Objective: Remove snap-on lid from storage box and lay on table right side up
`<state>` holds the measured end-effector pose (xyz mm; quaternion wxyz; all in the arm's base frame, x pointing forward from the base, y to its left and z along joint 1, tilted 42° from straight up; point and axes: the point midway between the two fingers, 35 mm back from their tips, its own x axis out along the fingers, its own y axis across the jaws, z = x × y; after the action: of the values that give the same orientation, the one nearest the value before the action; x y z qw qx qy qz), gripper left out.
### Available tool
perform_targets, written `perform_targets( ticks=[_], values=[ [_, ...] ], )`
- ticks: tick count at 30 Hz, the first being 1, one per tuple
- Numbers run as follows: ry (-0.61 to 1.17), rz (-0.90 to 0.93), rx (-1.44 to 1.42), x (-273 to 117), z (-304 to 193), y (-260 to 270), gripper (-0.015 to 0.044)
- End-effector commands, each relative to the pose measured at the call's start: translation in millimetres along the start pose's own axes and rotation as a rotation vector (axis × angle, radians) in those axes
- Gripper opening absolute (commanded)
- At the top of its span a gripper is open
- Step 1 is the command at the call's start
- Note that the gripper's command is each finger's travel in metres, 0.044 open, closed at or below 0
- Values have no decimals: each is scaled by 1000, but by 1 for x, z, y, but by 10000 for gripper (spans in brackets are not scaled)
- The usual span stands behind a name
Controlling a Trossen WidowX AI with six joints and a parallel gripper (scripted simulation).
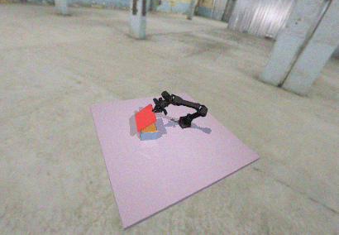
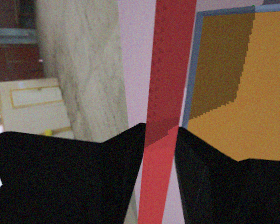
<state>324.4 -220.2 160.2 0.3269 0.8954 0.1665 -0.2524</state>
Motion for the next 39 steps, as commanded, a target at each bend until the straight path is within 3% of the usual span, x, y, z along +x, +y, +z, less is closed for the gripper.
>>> perform_targets(
  ticks=[1,39],
  values=[
    [3,11,-13,0,6,-1,0],
    [0,11,-16,-8,83,-8,0]
  ],
)
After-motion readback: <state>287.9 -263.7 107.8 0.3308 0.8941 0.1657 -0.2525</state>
